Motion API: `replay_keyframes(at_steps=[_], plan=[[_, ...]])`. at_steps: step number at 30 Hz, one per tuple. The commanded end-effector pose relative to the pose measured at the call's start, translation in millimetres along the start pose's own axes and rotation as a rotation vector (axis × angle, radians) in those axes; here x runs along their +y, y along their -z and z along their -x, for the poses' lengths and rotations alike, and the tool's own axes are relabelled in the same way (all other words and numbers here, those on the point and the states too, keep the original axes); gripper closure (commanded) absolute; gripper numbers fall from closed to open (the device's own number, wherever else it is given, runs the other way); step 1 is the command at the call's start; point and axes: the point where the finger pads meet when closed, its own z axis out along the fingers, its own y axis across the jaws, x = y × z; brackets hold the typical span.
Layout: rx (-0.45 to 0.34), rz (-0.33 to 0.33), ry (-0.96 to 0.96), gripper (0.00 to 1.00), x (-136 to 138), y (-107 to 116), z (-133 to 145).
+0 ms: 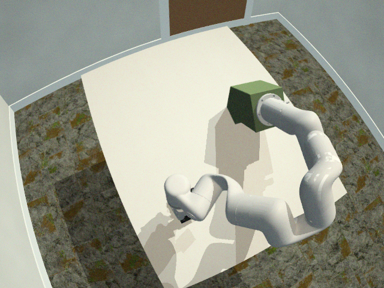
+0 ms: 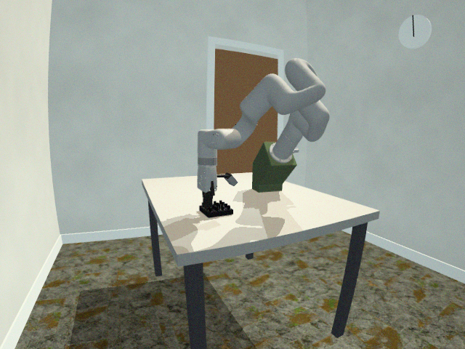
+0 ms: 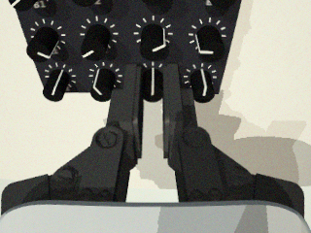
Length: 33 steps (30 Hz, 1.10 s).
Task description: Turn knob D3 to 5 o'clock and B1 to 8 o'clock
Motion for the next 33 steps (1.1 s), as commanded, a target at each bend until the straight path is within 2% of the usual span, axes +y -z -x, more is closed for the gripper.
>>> replay_keyframes(at_steps=[1, 20, 33], plan=[[-0.002, 0.000, -0.018, 0.92, 0.1, 0.9, 1.0], [-0.002, 0.000, -0.190, 0.92, 0.1, 0.9, 1.0], [-0.002, 0.000, -0.459, 0.92, 0.1, 0.9, 1.0]])
